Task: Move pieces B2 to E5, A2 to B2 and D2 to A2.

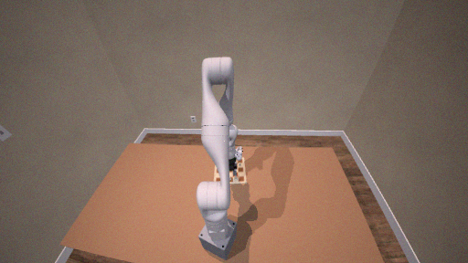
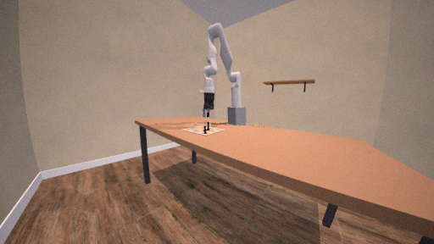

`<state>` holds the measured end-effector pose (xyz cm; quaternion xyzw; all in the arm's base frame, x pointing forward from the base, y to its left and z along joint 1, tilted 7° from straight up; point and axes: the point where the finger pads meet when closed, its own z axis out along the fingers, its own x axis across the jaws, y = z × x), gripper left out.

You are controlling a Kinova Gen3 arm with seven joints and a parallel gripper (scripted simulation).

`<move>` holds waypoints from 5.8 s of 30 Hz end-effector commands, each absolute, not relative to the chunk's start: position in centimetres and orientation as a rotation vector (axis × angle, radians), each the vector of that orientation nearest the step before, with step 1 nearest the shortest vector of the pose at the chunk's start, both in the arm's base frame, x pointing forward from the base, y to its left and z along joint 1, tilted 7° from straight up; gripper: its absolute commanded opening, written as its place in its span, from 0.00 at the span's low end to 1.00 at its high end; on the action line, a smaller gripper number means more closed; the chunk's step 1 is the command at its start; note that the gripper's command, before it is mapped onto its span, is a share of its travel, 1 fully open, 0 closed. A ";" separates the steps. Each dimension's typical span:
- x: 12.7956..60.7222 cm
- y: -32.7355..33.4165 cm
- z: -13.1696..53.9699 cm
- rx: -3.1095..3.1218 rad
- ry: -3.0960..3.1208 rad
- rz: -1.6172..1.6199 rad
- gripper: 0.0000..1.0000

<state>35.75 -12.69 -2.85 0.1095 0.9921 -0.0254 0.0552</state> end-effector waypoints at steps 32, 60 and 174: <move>35.6 -12.8 -3.8 0.334 3.018 -0.077 0.79; 35.7 -12.8 -3.8 0.334 3.018 -0.077 0.79; 36.1 -13.1 -8.1 0.334 3.018 -0.077 0.00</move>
